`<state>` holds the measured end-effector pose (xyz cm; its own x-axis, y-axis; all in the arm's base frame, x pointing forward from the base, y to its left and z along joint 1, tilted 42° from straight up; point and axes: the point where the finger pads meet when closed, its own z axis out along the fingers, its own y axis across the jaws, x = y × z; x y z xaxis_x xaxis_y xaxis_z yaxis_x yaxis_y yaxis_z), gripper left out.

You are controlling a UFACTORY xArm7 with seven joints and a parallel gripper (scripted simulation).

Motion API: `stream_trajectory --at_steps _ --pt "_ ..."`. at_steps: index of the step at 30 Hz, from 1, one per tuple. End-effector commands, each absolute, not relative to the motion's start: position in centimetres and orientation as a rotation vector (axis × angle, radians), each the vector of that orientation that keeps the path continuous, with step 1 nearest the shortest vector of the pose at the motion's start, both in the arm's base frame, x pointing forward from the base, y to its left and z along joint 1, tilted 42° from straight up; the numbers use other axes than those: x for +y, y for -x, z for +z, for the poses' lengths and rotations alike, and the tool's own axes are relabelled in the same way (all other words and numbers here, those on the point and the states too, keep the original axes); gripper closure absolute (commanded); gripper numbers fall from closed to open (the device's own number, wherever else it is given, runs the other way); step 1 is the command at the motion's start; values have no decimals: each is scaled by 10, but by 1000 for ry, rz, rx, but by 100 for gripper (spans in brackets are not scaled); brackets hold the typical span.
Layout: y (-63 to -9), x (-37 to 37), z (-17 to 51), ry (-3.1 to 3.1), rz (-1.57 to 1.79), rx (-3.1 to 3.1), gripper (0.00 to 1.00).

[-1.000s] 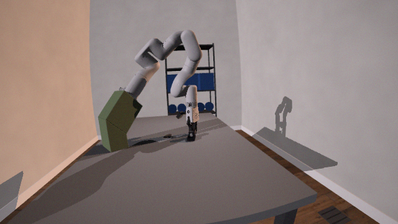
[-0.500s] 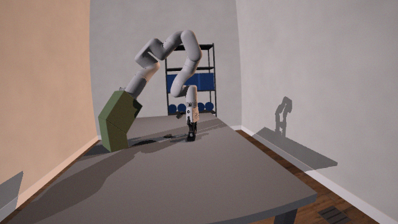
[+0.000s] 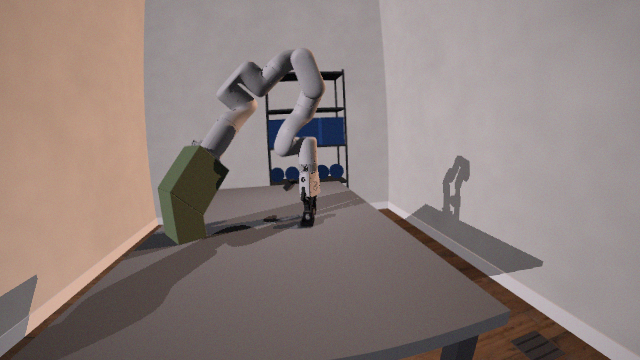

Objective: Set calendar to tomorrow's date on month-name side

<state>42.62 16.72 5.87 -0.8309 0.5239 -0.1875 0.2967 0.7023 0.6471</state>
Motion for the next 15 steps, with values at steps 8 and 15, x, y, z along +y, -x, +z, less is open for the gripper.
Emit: stream_trajectory --at_steps 8,15 --pt "-425 166 61 -641 880 2552 71" --pt "-419 159 70 -641 880 2552 71"
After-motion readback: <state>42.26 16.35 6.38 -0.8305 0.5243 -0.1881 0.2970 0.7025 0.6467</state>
